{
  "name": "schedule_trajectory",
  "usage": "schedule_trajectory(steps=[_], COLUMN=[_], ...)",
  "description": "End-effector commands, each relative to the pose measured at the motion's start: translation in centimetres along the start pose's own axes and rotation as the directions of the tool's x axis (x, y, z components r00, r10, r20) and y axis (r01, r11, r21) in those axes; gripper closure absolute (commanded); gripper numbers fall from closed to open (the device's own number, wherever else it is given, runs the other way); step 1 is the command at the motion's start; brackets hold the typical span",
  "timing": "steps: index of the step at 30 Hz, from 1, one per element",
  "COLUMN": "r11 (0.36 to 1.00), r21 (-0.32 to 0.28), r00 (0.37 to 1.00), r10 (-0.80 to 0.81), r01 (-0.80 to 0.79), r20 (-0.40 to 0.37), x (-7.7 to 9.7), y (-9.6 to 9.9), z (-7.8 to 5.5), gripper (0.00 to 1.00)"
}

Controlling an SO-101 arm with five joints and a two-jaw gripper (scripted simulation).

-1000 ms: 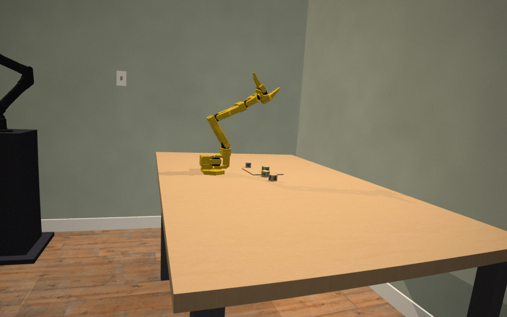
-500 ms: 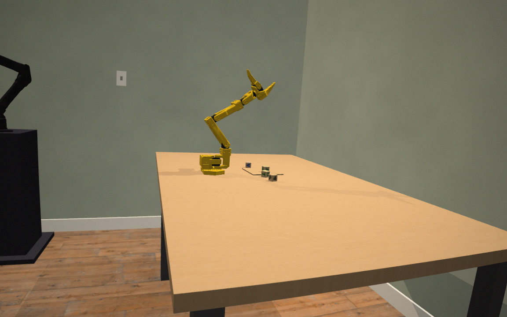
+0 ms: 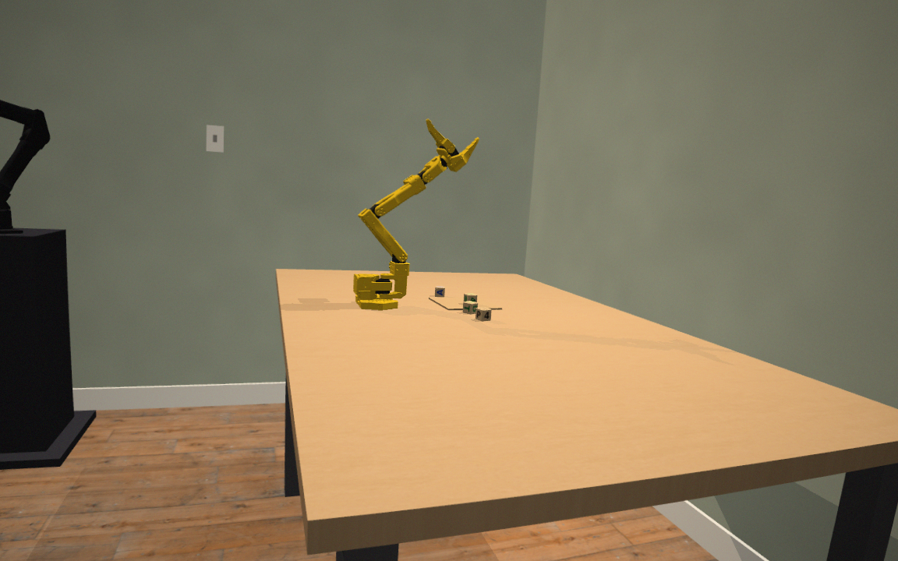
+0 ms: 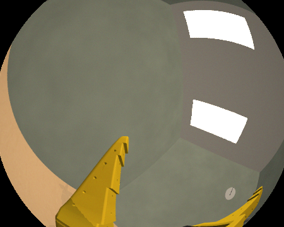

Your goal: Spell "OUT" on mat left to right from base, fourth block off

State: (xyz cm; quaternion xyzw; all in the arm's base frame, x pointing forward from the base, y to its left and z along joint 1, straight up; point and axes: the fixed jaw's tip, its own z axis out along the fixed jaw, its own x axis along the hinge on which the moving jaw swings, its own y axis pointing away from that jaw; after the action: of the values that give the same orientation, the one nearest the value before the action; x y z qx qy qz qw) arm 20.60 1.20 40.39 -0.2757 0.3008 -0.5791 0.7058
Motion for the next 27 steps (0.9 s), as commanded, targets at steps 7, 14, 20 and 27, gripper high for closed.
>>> schedule_trajectory(steps=[7,14,20,27], r11=[0.994,0.988,0.978,0.979], r21=[0.113,0.156,0.209,0.204], r00=[1.000,1.000,1.000,1.000], r10=[0.000,-0.001,-0.002,0.002], r01=[-0.002,-0.003,-0.004,-0.008], r20=[0.015,0.022,0.029,0.029], x=[-0.5,-0.7,-0.9,-0.9], y=[-3.5,-4.8,-6.4,-6.4], z=[-0.7,-1.3,-2.2,-2.2], gripper=[0.00,0.00,0.00,0.00])
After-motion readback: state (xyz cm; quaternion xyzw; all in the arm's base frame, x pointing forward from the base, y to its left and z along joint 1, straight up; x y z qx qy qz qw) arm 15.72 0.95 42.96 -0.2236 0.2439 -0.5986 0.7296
